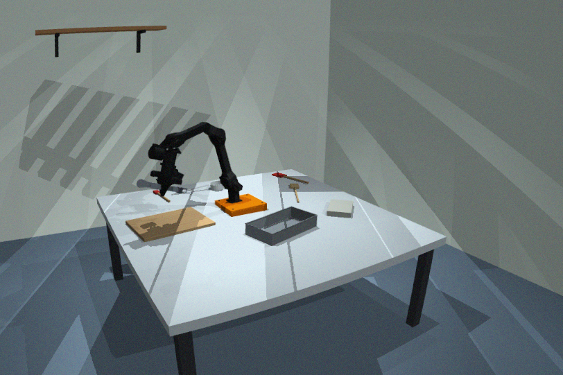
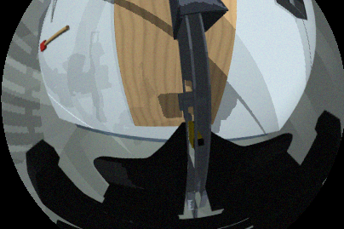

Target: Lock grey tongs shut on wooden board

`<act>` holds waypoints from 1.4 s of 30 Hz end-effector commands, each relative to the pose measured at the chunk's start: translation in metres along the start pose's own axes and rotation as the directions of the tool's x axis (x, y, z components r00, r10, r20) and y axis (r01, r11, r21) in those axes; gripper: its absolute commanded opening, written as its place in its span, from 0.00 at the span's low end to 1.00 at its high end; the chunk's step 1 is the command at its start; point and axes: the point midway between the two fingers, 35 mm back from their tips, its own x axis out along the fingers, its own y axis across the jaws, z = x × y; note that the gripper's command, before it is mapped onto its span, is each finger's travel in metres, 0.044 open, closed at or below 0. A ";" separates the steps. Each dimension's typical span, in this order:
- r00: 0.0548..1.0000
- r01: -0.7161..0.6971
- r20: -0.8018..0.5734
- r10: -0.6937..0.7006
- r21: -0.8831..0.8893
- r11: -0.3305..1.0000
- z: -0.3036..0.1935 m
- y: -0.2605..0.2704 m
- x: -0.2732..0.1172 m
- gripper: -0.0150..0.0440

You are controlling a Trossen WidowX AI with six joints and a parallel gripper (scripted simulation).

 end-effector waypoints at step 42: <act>0.804 0.056 -0.592 -0.050 -0.009 0.998 0.018 0.001 -0.009 0.00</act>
